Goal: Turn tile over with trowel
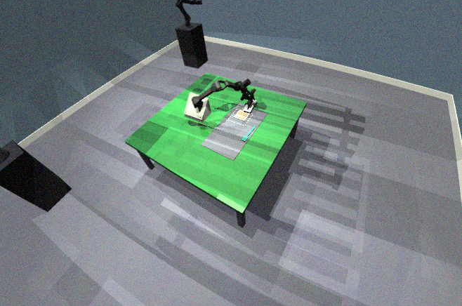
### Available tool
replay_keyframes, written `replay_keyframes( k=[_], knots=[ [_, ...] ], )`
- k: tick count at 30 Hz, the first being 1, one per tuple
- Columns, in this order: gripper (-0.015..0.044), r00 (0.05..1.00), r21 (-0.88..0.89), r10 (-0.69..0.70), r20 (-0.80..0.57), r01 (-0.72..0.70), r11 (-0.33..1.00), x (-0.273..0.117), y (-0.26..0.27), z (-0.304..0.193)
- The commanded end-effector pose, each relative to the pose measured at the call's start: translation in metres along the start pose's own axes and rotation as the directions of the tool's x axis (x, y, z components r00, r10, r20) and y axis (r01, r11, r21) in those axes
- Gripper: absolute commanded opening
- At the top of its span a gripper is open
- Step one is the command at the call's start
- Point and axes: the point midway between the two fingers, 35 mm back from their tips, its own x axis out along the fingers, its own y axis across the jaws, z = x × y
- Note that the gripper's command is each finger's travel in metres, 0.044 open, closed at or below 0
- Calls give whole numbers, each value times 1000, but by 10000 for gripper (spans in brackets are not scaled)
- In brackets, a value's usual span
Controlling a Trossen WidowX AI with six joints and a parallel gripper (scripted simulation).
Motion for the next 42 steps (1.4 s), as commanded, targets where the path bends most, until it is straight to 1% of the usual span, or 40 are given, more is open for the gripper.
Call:
replay_keyframes(
  k=[1,5,12,19,26,34,42],
  knots=[
    [0,999,-47,-33,-16,32,998,8,16,16],
    [0,996,-6,-91,-24,91,996,28,19,43],
    [0,986,-103,-157,-51,151,983,43,27,70],
    [0,961,-263,-257,-106,222,939,68,37,128],
    [0,920,-420,-351,-173,254,871,85,37,188],
    [0,846,-597,-454,-278,218,772,93,26,271],
    [0,757,-713,-517,-399,98,694,83,4,357]
  ],
)
